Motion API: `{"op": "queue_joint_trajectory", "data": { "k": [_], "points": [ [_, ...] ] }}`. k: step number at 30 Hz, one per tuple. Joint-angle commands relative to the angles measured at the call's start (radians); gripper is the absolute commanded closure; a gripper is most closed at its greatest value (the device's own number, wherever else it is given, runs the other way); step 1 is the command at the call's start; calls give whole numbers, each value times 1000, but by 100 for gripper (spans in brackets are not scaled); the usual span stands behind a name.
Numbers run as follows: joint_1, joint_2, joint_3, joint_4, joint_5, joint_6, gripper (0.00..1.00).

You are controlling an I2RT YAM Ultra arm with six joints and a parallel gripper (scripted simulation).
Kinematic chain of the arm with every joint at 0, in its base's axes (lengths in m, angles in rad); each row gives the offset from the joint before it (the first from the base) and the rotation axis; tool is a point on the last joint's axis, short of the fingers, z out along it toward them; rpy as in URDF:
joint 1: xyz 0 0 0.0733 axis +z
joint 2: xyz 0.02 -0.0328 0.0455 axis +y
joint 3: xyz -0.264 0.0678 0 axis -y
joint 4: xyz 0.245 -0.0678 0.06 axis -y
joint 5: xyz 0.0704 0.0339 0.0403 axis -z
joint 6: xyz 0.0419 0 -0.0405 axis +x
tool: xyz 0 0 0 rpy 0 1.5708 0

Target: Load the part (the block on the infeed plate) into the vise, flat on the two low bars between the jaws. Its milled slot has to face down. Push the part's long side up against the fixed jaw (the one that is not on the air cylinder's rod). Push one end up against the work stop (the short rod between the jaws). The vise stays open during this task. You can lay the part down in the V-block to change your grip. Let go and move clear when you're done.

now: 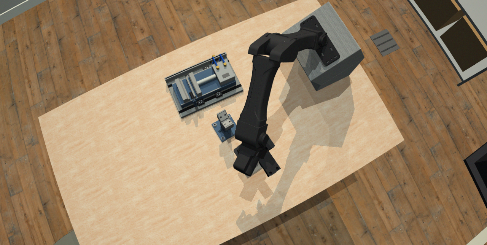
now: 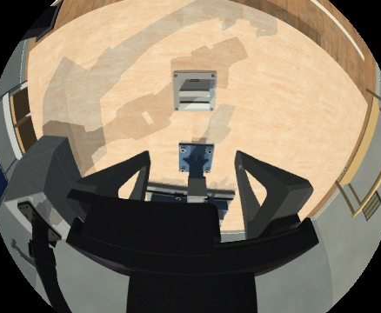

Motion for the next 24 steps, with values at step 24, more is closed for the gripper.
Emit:
{"op": "queue_joint_trajectory", "data": {
  "k": [24],
  "points": [
    [-19,28,-30,83,-16,-26,19]
  ]
}}
